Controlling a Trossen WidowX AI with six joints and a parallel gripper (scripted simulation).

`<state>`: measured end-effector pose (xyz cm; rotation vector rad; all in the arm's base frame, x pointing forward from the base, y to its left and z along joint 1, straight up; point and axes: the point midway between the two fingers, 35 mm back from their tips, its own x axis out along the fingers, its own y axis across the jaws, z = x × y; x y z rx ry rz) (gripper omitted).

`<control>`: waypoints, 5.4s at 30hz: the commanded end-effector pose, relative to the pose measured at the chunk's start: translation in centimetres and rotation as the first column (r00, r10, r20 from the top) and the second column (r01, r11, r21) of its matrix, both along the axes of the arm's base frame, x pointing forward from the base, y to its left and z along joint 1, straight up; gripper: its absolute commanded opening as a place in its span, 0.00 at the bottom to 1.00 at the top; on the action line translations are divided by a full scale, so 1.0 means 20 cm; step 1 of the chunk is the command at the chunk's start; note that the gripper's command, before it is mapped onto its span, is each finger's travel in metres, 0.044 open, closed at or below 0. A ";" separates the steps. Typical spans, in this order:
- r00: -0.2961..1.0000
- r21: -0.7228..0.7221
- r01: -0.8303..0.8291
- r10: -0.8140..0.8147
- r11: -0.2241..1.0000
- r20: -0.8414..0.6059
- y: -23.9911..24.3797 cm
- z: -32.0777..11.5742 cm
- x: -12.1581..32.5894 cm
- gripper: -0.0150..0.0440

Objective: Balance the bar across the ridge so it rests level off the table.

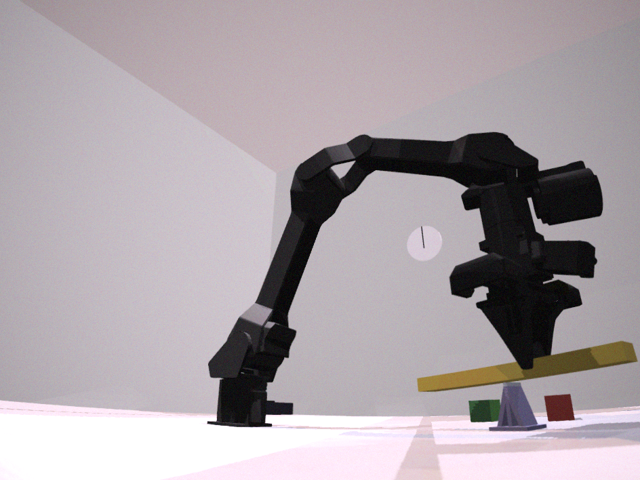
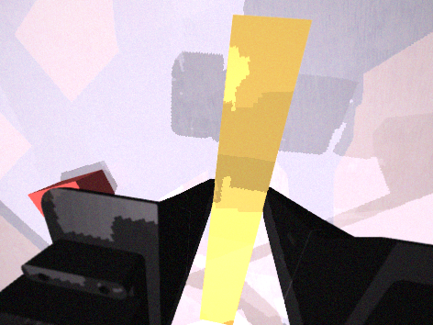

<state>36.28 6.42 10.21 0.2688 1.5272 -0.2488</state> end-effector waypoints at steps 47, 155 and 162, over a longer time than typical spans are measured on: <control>1.000 -0.003 0.000 0.000 1.000 0.000 0.00 -0.02 0.00 0.25; 1.000 0.000 0.001 -0.001 1.000 0.004 0.00 -0.02 0.00 0.54; 1.000 0.000 0.001 -0.001 1.000 0.004 0.00 -0.02 0.00 0.54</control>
